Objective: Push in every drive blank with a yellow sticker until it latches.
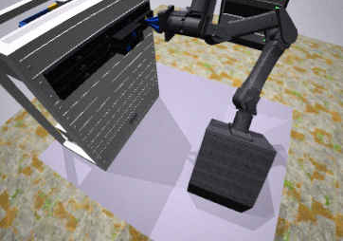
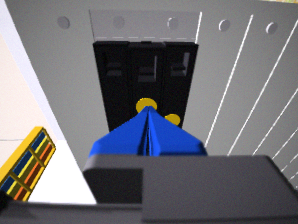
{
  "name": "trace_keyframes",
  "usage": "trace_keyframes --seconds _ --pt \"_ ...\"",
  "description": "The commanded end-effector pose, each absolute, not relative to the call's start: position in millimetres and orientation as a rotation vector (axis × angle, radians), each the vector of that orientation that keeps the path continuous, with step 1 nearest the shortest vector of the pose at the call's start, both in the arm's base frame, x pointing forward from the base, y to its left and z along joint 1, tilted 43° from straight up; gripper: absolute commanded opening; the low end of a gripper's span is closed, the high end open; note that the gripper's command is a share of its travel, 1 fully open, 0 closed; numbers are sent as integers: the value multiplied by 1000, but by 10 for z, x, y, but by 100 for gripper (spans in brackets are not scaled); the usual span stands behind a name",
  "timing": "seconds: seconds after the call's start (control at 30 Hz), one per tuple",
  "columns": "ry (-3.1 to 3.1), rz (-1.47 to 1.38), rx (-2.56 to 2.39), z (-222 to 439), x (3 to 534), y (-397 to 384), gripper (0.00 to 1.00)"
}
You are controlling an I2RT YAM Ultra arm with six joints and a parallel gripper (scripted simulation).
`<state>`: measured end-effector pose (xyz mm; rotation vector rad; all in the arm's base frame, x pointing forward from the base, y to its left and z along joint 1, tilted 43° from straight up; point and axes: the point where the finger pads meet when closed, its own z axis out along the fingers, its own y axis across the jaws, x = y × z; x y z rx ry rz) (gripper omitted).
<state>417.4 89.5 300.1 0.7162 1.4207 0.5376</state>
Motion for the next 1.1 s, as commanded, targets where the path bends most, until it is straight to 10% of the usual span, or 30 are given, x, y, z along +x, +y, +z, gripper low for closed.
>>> trace_keyframes --seconds 0.0,1.07 --pt "1392 592 685 3200 4259 996 0" --pt "1393 592 685 3216 4289 990 0"
